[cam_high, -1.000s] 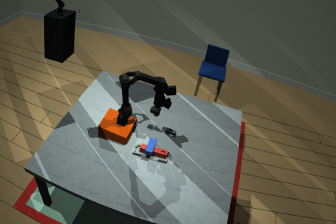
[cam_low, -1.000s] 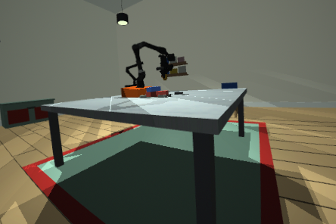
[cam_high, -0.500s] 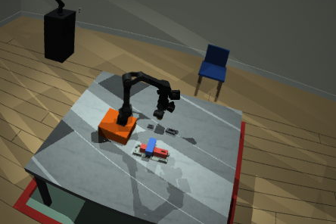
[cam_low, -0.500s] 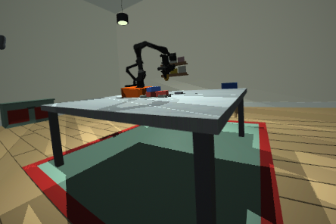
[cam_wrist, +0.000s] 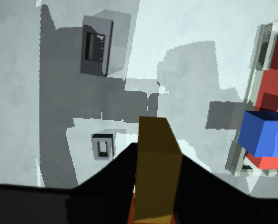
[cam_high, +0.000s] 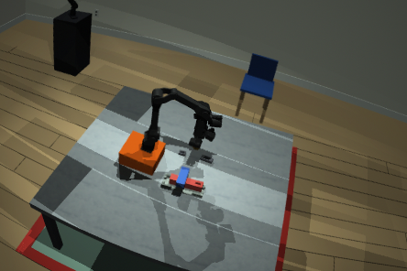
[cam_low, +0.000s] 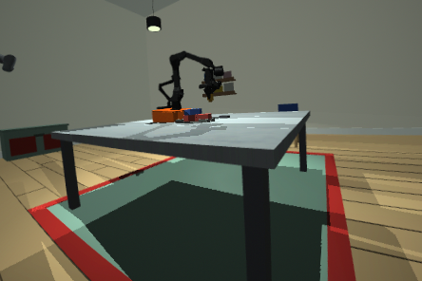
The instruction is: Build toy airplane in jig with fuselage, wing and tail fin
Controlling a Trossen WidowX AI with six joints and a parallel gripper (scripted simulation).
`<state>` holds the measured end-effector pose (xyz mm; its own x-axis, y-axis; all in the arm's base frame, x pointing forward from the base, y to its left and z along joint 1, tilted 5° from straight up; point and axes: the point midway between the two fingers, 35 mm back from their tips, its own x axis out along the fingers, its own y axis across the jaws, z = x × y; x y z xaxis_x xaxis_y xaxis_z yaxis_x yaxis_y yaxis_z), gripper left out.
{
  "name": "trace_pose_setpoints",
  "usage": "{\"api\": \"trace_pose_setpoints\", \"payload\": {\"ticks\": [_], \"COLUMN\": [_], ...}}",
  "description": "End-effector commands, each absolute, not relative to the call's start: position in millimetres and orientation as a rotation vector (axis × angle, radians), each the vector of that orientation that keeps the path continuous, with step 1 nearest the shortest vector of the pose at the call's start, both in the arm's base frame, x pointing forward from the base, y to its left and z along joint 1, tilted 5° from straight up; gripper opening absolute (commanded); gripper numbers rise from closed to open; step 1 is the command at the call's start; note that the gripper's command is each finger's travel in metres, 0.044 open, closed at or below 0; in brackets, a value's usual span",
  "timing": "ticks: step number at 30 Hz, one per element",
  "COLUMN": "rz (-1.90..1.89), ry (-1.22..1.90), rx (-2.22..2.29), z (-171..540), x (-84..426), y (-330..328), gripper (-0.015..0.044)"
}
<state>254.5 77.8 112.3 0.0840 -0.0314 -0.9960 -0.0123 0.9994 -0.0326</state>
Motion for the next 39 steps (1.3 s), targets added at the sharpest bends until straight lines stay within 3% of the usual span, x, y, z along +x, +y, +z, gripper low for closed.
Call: {"api": "trace_pose_setpoints", "payload": {"ticks": [1, 39], "rz": [-0.01, -0.02], "ry": [1.488, 1.483], "rx": [-0.028, -0.025], "z": [112.0, 101.3], "x": [261.3, 311.2], "y": [71.5, -16.4], "gripper": [0.0, 0.0]}}
